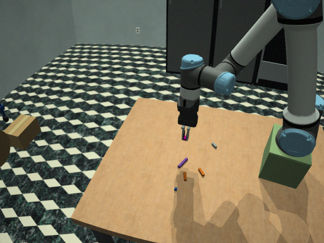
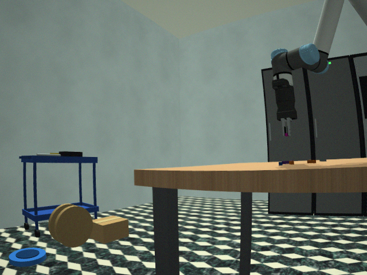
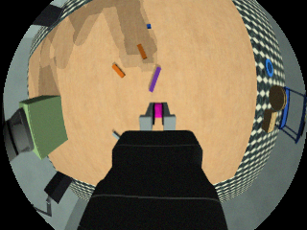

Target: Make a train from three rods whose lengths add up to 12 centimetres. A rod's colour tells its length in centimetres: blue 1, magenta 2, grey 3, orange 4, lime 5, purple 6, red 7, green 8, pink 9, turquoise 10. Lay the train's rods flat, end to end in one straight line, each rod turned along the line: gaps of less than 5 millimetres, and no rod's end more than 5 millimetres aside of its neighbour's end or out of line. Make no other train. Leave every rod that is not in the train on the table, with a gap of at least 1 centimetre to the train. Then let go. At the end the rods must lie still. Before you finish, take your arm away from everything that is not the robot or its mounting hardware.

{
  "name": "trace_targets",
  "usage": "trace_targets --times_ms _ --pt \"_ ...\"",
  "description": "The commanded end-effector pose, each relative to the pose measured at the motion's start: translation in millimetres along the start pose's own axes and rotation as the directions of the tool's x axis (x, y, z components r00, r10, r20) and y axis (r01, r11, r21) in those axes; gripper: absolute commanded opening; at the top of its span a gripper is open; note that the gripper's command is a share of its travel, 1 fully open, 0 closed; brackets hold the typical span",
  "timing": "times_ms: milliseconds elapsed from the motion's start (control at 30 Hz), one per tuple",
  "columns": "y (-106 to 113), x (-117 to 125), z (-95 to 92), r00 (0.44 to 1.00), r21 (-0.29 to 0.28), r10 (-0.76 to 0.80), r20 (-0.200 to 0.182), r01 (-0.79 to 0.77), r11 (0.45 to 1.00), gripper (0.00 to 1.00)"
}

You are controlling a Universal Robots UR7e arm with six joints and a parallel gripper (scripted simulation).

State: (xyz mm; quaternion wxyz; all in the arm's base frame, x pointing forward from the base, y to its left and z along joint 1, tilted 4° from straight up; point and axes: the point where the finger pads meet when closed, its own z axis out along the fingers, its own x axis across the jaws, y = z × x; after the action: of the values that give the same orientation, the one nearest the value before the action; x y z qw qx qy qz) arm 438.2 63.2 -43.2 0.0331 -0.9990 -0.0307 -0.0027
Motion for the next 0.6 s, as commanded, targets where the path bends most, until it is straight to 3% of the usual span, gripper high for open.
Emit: trace_targets --times_ms 0,567 --pt "22.9 -3.8 -0.5 0.992 0.0 -0.129 -0.001 0.129 0.992 0.24" --pt "44.9 -8.9 -0.6 0.968 0.0 -0.25 -0.002 0.25 0.968 0.24"
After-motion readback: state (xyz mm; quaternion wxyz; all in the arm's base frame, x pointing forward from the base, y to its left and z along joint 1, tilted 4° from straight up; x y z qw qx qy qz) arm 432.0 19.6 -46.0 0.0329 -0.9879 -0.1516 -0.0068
